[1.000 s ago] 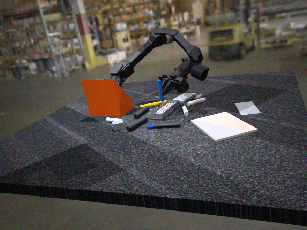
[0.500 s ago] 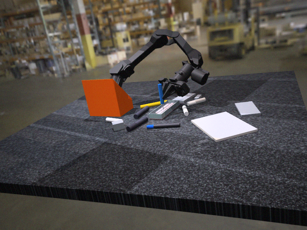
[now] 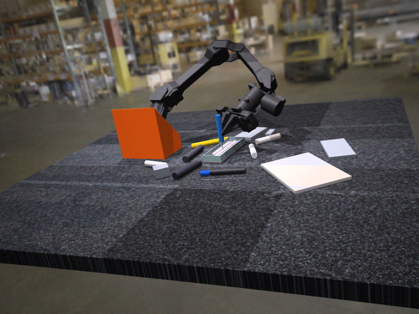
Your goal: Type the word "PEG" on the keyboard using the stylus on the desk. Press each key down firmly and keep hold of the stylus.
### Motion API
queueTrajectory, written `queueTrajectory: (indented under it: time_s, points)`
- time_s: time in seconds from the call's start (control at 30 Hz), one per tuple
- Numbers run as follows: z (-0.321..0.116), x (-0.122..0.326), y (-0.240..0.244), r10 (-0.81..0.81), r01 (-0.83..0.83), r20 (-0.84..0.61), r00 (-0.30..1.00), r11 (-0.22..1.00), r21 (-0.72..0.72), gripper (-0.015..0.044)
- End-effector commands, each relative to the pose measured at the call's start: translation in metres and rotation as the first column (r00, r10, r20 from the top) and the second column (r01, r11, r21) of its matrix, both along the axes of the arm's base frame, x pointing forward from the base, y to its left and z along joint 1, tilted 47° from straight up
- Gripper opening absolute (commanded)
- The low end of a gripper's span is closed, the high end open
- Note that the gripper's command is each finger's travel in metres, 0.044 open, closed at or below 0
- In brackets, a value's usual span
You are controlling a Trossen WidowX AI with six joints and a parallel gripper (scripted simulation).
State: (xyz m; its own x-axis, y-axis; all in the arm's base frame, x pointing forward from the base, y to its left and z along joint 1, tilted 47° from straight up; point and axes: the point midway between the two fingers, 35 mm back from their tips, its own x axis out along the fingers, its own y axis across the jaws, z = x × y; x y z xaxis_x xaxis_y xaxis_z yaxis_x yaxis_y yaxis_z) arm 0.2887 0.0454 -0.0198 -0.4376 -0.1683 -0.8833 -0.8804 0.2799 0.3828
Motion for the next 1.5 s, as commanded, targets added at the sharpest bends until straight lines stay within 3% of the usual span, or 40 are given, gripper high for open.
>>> queueTrajectory:
  time_s: [0.0,1.47]
  points:
    - [-0.0001,-0.0006,0.0010,-0.008,0.008,-0.002,1.000,1.000,0.001,0.0081]
    - [-0.0081,-0.0010,0.0110,-0.008,0.008,-0.002,1.000,1.000,0.002,0.0081]
